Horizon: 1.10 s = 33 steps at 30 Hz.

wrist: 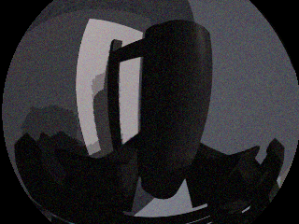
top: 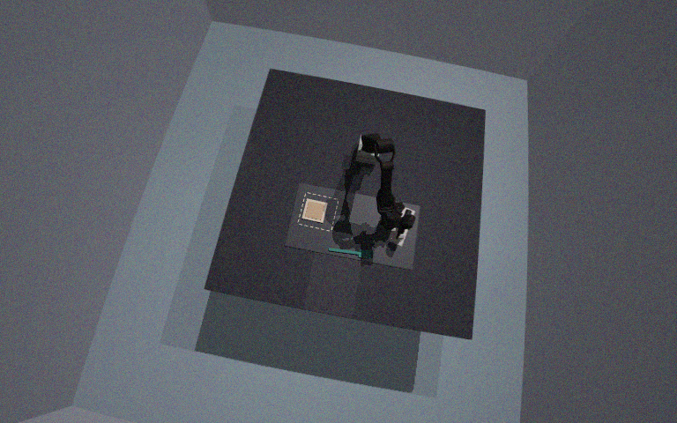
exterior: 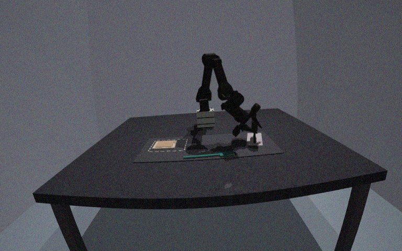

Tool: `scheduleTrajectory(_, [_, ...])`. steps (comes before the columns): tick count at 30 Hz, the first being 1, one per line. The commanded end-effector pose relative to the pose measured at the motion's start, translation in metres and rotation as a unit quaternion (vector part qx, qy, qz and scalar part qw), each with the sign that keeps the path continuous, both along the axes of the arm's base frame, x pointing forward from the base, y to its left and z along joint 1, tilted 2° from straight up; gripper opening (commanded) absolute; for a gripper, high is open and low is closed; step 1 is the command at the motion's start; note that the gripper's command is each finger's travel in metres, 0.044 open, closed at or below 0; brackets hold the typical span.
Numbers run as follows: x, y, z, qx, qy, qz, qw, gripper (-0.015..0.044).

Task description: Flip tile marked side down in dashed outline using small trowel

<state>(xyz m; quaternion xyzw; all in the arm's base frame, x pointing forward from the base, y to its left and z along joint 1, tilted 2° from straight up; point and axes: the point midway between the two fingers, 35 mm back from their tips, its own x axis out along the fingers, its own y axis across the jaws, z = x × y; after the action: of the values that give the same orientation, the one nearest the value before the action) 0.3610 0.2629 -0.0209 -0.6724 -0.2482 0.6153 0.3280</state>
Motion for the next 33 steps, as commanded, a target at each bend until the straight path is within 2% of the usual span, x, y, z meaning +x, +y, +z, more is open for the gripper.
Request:
scheduleTrajectory(1, [0.000,0.001,0.001,0.003,-0.002,0.004,1.000,0.0210])
scheduleTrajectory(5, [0.000,0.001,0.001,0.003,-0.002,0.004,1.000,0.0300])
scheduleTrajectory(15, [0.000,-0.001,0.003,0.003,-0.002,0.003,1.000,0.0300])
scheduleTrajectory(33, [-0.010,-0.046,0.048,0.000,-0.001,0.001,1.000,0.0300])
